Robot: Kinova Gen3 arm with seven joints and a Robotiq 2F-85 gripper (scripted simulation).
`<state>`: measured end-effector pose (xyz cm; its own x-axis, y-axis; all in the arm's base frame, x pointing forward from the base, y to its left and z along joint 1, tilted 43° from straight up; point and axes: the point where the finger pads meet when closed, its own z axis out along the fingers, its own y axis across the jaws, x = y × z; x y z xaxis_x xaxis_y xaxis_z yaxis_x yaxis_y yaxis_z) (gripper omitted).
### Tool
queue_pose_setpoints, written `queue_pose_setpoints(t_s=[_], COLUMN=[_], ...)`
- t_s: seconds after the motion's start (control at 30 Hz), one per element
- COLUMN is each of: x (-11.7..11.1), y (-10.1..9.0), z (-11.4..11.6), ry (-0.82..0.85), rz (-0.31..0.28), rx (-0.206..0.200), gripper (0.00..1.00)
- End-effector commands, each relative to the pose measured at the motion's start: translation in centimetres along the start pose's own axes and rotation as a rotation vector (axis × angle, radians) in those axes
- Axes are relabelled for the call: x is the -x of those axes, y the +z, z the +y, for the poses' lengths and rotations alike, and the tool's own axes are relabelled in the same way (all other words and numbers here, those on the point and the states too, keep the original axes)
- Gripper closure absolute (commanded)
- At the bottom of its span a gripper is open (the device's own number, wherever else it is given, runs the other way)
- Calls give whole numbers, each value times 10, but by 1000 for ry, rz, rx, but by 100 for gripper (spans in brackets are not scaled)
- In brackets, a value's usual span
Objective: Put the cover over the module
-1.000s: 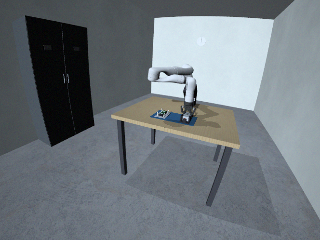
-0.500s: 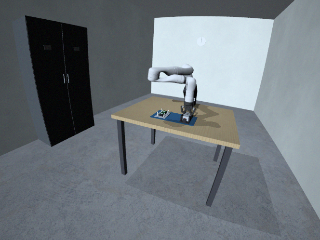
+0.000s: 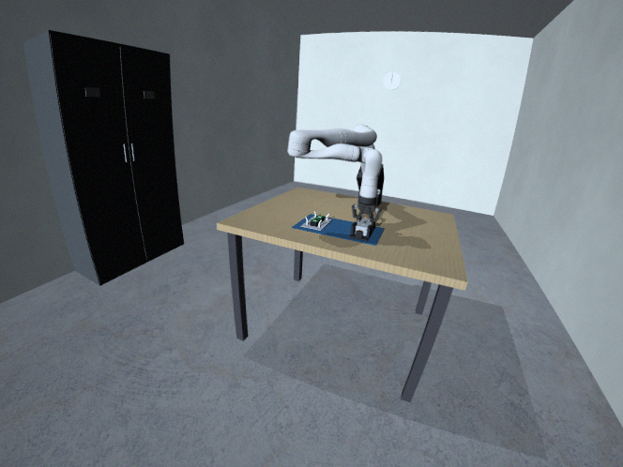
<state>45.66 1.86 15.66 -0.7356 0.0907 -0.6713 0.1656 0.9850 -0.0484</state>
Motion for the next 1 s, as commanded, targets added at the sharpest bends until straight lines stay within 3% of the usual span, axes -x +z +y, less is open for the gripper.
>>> queue_pose_setpoints(t_s=[0.0,0.17,0.43,0.73,0.97], x=[3,2,0,-1,-1], y=[-10,-25,-26,-53,-53], z=[0,0,0,0,0], ry=[-5,-5,-5,-5,-5], rz=[-9,-9,-2,-2,-2], rx=[1,1,1,1,1], gripper=[100,100,100,100,100])
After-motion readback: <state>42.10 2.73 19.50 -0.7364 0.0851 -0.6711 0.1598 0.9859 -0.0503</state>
